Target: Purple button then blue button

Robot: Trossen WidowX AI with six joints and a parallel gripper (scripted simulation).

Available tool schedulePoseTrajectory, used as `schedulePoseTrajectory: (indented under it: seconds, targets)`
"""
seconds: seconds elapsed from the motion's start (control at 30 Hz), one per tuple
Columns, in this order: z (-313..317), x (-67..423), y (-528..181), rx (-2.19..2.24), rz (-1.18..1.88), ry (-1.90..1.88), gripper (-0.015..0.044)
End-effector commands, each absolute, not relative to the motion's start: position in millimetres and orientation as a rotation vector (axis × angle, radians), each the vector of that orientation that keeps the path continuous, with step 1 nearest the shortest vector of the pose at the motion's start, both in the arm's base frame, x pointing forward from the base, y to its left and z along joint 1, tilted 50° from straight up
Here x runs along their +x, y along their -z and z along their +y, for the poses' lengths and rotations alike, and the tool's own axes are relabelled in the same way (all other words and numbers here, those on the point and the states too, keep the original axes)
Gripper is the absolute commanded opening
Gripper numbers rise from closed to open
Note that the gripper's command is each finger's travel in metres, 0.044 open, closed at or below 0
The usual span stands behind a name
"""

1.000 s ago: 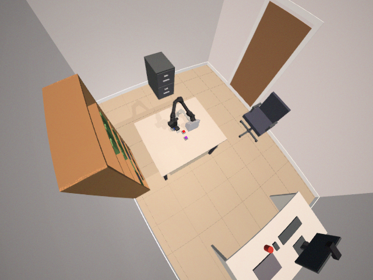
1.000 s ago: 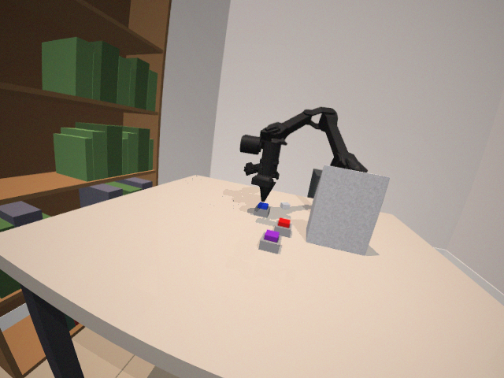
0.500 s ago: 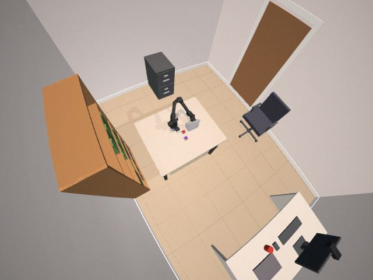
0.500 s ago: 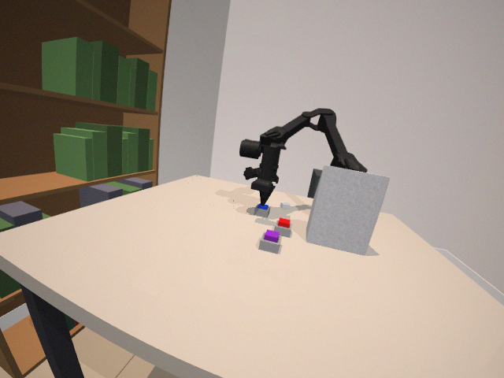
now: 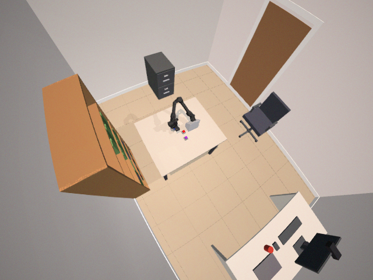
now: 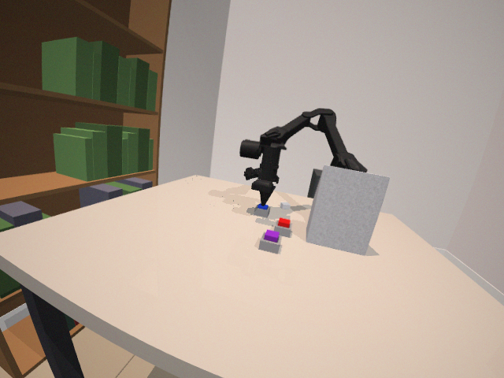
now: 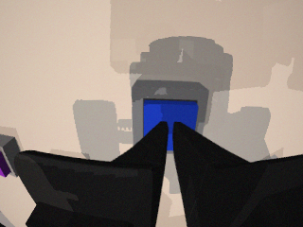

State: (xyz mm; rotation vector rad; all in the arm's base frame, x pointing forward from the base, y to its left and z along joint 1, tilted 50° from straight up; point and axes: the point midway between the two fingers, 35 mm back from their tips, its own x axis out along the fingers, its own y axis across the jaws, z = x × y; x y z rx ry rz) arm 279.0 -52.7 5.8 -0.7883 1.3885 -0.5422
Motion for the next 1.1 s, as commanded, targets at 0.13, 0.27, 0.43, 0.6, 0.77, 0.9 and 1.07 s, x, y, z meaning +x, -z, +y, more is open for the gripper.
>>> schedulePoseTrajectory:
  seconds: [0.13, 0.27, 0.43, 0.6, 0.77, 0.9, 1.07]
  targets:
    - [-29.1, 274.6, -26.0, -0.794, 1.389, 0.541, 0.002]
    - [-19.5, 277.8, -21.0, -0.789, 1.389, 0.531, 0.0072]
    - [52.0, 286.9, 19.9, -0.764, 1.396, 0.482, 0.0204]
    - [111.6, 274.3, 60.6, -0.758, 1.404, 0.473, 0.0335]
    - [160.7, 245.4, 103.1, -0.765, 1.404, 0.493, 0.04]
    - [188.4, 215.6, 135.2, -0.778, 1.393, 0.525, 0.04]
    - [190.4, 212.7, 138.0, -0.78, 1.392, 0.528, 0.04]
